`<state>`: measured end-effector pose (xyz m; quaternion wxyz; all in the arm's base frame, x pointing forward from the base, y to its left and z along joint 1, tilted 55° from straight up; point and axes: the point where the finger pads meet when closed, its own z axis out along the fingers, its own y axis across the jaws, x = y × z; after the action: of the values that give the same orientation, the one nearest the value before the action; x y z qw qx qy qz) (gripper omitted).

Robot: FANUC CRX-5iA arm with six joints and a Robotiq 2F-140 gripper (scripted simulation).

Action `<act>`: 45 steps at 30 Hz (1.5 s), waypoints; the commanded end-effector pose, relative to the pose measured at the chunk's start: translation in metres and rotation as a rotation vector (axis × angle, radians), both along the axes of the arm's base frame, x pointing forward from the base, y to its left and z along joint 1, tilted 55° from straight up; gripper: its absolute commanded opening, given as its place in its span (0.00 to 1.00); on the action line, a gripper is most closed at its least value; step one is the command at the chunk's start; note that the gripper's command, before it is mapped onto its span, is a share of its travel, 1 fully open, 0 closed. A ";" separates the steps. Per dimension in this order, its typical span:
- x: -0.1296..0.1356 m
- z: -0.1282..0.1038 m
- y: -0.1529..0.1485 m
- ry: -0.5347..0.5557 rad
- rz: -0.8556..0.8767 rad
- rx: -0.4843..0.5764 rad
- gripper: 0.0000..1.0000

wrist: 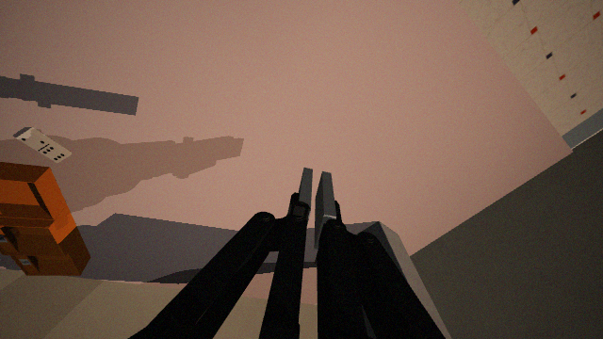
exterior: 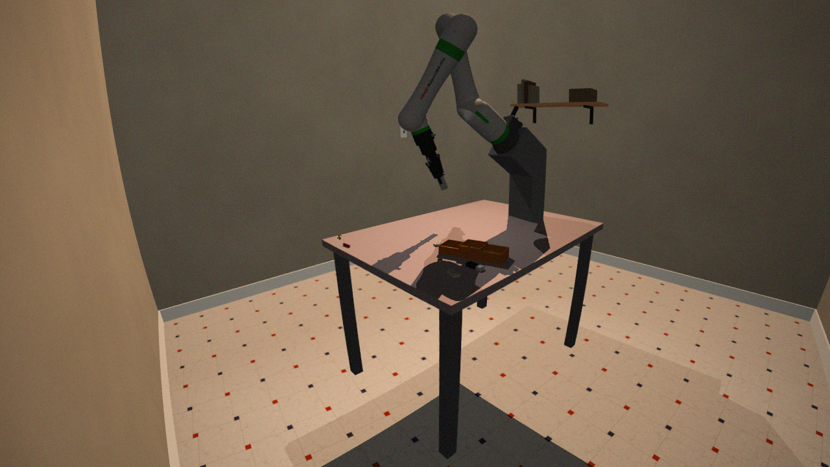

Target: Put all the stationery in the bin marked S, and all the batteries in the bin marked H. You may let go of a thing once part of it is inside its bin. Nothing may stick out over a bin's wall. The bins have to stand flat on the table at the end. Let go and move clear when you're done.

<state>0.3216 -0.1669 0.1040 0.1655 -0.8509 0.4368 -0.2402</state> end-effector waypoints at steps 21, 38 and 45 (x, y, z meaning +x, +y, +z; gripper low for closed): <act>0.028 0.023 0.070 0.139 0.456 -0.463 0.15; 0.068 0.072 0.129 -0.005 0.622 -0.690 0.15; 0.076 0.086 0.148 -0.061 0.659 -0.738 0.15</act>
<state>0.3947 -0.0258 0.1841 -0.0609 -0.9423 0.0308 -0.3278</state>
